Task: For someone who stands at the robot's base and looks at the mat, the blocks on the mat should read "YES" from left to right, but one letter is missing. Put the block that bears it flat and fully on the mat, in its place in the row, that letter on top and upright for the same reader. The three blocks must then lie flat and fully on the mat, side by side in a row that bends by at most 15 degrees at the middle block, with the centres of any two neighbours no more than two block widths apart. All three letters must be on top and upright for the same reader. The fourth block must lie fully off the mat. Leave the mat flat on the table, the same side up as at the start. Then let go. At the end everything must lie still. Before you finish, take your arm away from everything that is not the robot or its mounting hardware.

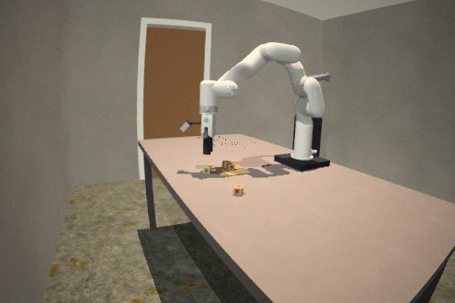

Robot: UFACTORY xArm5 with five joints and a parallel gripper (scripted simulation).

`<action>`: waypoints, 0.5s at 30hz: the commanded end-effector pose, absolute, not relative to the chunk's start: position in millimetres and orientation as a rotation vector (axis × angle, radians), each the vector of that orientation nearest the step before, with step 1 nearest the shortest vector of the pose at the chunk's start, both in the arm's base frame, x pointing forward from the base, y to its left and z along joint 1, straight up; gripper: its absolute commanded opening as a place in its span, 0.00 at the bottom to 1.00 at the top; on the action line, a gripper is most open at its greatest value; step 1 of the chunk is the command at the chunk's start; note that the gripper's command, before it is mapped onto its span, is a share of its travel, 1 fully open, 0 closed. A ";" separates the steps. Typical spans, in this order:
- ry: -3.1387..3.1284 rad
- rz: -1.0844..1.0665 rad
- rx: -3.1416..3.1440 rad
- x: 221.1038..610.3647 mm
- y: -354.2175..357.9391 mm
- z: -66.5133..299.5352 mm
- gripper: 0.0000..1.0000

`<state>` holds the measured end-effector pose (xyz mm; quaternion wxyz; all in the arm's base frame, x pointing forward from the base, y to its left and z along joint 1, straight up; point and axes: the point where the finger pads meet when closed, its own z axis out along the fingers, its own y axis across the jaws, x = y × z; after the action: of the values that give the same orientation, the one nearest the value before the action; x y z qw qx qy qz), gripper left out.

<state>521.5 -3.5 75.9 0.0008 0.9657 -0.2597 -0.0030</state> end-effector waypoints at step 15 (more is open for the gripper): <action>-0.816 -0.003 3.033 523.3 -3.5 62.2 0.50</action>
<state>521.8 -3.5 66.0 0.0007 0.9657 -0.2597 -0.0028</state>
